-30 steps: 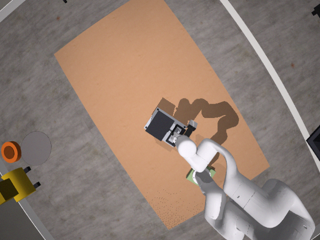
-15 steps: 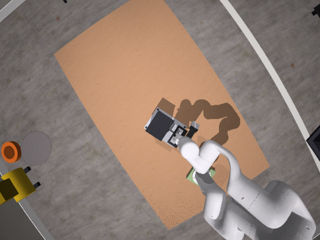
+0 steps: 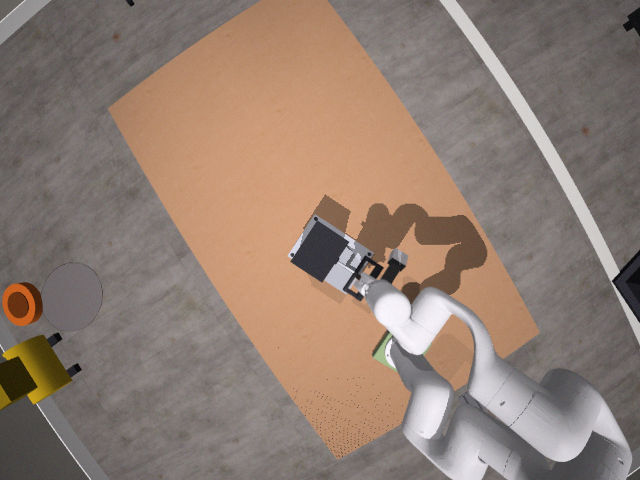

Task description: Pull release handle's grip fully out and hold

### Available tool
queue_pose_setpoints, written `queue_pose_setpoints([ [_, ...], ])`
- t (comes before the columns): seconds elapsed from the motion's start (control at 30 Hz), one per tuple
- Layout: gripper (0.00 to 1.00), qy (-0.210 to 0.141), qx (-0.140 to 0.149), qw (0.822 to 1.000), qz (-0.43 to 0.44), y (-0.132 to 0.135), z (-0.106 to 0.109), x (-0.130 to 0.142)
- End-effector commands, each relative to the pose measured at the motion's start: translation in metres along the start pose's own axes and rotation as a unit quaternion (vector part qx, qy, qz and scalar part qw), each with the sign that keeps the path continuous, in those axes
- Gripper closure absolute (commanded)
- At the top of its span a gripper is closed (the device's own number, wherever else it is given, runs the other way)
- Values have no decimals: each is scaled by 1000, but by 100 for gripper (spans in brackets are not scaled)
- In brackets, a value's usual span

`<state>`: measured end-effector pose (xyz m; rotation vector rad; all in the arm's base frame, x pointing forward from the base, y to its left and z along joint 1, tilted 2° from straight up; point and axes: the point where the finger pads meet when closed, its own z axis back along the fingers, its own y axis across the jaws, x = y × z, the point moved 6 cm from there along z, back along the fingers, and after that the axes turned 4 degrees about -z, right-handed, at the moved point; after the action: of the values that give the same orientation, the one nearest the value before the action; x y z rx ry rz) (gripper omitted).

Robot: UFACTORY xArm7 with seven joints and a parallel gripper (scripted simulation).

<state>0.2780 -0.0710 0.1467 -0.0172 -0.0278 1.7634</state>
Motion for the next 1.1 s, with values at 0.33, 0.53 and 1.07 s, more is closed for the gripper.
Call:
queue_pose_setpoints([
  [0.33,100,1,1,1000,0,15,1,-1],
  [0.53,100,1,1,1000,0,15,1,-1],
  [1.07,100,1,1,1000,0,16,1,-1],
])
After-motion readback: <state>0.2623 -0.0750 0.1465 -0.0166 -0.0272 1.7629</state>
